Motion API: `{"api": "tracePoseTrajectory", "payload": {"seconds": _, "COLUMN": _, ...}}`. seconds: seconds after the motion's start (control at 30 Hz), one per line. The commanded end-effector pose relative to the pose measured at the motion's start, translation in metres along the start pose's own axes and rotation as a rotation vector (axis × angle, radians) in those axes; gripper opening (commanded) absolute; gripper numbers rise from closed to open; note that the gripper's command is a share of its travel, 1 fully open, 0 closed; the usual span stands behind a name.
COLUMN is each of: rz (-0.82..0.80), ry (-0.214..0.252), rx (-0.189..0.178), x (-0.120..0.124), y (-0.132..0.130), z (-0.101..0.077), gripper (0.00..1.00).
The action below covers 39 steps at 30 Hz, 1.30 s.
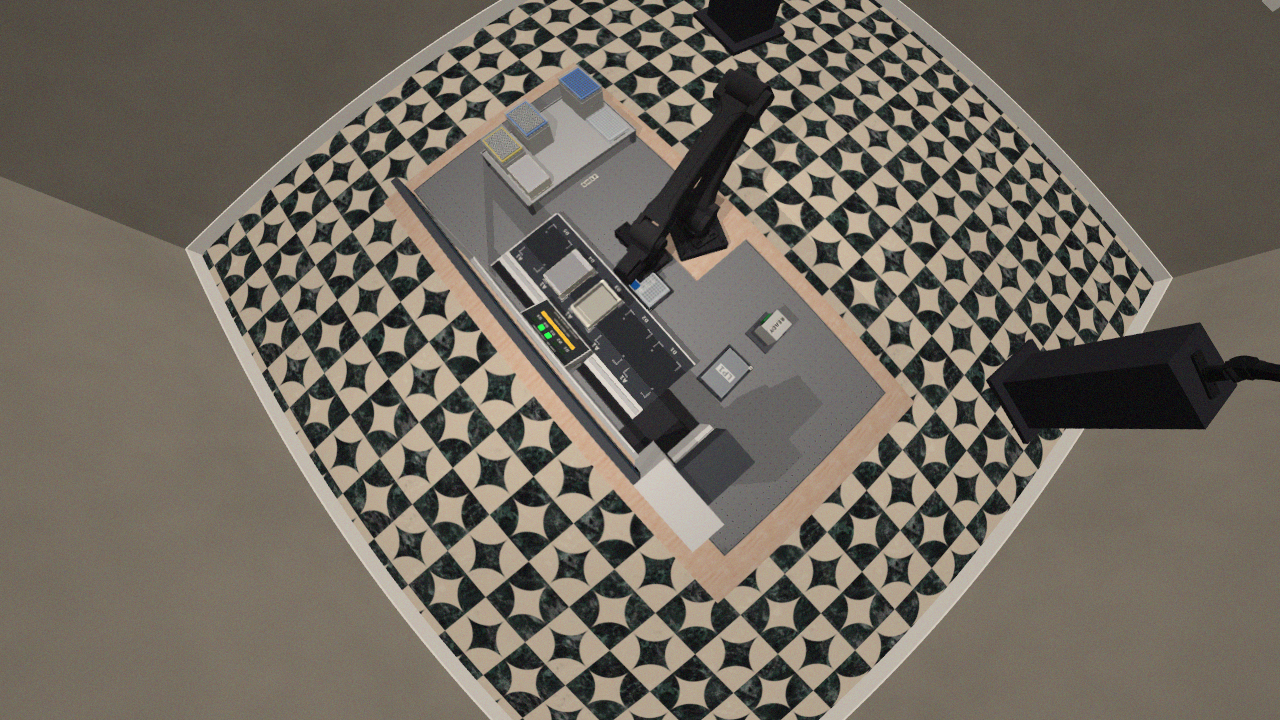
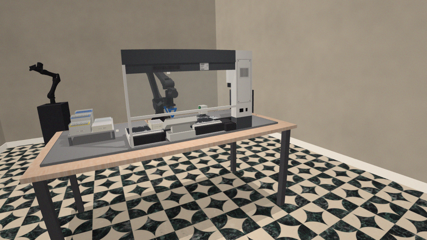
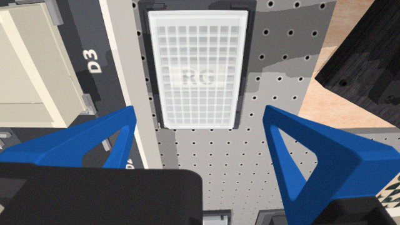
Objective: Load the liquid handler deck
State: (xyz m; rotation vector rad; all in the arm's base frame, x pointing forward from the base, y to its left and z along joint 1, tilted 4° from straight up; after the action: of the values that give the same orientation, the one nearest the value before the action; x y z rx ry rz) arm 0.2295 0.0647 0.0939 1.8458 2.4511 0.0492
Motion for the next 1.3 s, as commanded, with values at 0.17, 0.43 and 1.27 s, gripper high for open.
{"api": "tracePoseTrajectory", "payload": {"seconds": 0.17, "rz": -0.004, "ry": 0.002, "rx": -0.062, "x": 0.004, "y": 0.021, "z": -0.033, "gripper": 1.00}}
{"api": "tracePoseTrajectory", "payload": {"seconds": 0.43, "rz": -0.004, "ry": 0.002, "rx": -0.044, "x": 0.004, "y": 0.015, "z": -0.041, "gripper": 1.00}}
{"api": "tracePoseTrajectory", "payload": {"seconds": 1.27, "rz": -0.004, "ry": 0.002, "rx": -0.061, "x": 0.003, "y": 0.018, "z": -0.083, "gripper": 1.00}}
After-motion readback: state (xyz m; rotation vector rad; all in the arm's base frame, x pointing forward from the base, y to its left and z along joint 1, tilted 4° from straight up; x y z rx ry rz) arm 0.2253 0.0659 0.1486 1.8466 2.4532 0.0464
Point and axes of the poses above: the point where the finger pads meet when closed, its own z axis out along the fingers, its own y axis across the jaws, x = y × z, the point moved 1 cm from there along -z, back along the fingers, and after that the axes turned 8 degrees about -z, right-handed, at the moved point
